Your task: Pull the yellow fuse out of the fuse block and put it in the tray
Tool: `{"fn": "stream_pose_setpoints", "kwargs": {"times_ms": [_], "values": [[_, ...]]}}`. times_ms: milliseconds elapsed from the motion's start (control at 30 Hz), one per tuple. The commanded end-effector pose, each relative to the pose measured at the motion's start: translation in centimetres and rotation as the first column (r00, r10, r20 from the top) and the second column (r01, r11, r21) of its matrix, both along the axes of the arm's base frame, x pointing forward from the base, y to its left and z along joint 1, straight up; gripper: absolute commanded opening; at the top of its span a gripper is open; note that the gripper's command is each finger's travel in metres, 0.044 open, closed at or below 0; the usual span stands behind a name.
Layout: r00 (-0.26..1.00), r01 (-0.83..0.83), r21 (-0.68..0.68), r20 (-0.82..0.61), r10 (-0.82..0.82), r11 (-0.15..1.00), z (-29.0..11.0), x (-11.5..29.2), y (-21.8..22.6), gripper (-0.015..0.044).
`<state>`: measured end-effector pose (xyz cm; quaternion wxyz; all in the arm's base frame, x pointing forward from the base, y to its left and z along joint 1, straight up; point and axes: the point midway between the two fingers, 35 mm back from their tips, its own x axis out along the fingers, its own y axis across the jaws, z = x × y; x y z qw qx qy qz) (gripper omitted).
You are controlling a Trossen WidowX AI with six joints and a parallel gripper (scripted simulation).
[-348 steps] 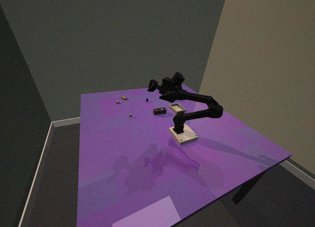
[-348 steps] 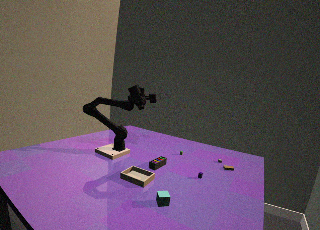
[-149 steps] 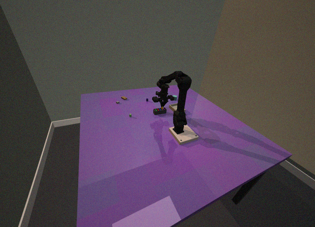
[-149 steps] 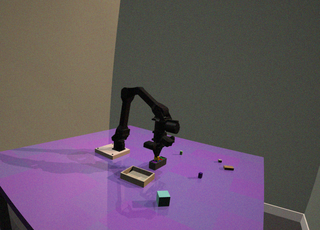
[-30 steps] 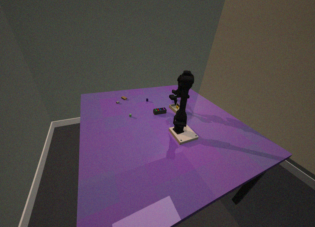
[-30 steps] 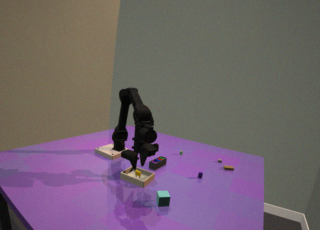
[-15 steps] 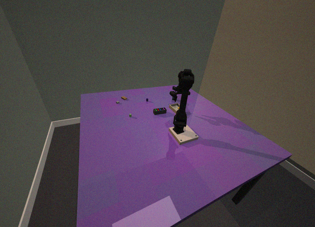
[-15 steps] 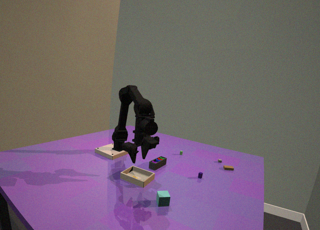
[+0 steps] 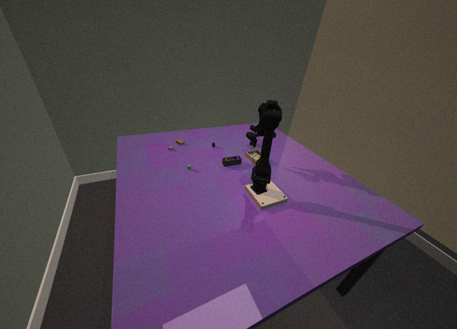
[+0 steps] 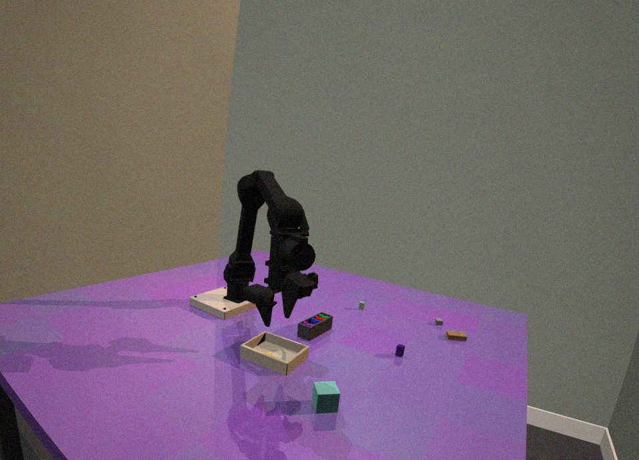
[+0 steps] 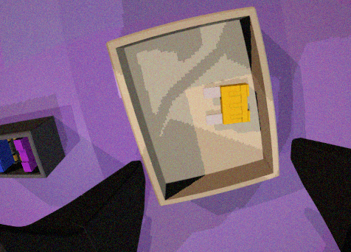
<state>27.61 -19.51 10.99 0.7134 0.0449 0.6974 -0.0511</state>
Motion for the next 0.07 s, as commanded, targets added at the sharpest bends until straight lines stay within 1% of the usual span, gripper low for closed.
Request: {"fn": "stream_pose_setpoints", "kwargs": {"times_ms": [0,33], "values": [[1.0,0.0,0.0,0.0,0.0,1.0,-0.02,0.0,0.0,0.033],[1.0,0.0,0.0,0.0,0.0,1.0,-0.02,0.0,0.0,0.033]]}}
